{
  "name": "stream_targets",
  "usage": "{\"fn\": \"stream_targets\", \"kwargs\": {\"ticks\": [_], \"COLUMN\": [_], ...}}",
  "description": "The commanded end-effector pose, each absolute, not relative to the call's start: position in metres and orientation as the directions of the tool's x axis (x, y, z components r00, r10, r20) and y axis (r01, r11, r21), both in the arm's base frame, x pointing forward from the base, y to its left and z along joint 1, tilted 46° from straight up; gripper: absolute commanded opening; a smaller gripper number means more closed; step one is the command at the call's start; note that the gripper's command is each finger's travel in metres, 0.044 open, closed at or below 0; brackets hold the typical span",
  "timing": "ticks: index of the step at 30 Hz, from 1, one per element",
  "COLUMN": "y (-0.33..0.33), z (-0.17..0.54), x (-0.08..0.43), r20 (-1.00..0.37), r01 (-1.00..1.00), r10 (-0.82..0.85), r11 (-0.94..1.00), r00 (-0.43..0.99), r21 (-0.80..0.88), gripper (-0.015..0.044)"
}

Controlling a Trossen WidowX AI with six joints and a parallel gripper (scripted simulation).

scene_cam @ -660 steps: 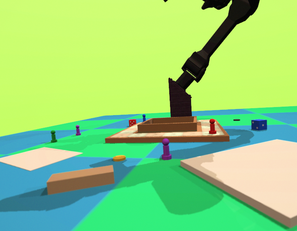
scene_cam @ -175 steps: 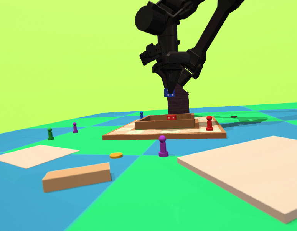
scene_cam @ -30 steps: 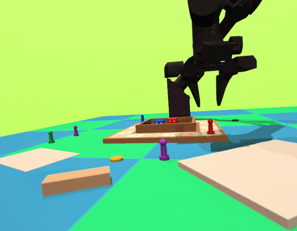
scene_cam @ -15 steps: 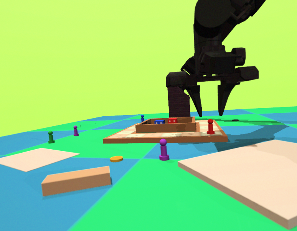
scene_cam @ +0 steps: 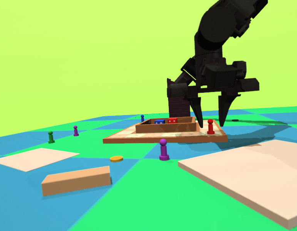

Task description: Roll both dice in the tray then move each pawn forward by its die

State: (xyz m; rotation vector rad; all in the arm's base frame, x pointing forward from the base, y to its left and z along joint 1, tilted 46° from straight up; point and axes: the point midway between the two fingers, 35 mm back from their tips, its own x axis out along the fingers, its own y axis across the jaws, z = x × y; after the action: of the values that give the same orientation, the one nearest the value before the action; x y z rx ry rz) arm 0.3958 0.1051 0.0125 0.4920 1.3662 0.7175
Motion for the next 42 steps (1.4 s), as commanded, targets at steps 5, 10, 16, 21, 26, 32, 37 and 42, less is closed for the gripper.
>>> {"fn": "stream_targets", "kwargs": {"ticks": [5, 10, 16, 21, 26, 32, 37, 42], "y": [0.109, 0.109, 0.109, 0.101, 0.074, 0.042, 0.020, 0.020], "z": [0.006, 0.006, 0.006, 0.013, 0.038, 0.071, 0.096, 0.097], "x": [0.395, 0.395, 0.395, 0.397, 0.400, 0.397, 0.392, 0.391], "r20": [-0.699, -0.699, -0.699, -0.701, -0.705, -0.706, -0.703, -0.703], "r01": [-0.166, -0.166, -0.166, -0.166, -0.166, -0.166, -0.166, -0.166], "r10": [0.713, 0.713, 0.713, 0.712, 0.708, 0.707, 0.710, 0.710], "r11": [0.696, 0.696, 0.696, 0.697, 0.701, 0.702, 0.699, 0.699], "r00": [0.045, 0.045, 0.045, 0.045, 0.046, 0.045, 0.045, 0.045], "r21": [0.699, 0.699, 0.699, 0.697, 0.693, 0.693, 0.695, 0.696], "gripper": [0.0121, 0.0049, 0.0009, 0.0000, 0.0000, 0.0000, 0.0000, 0.0000]}}
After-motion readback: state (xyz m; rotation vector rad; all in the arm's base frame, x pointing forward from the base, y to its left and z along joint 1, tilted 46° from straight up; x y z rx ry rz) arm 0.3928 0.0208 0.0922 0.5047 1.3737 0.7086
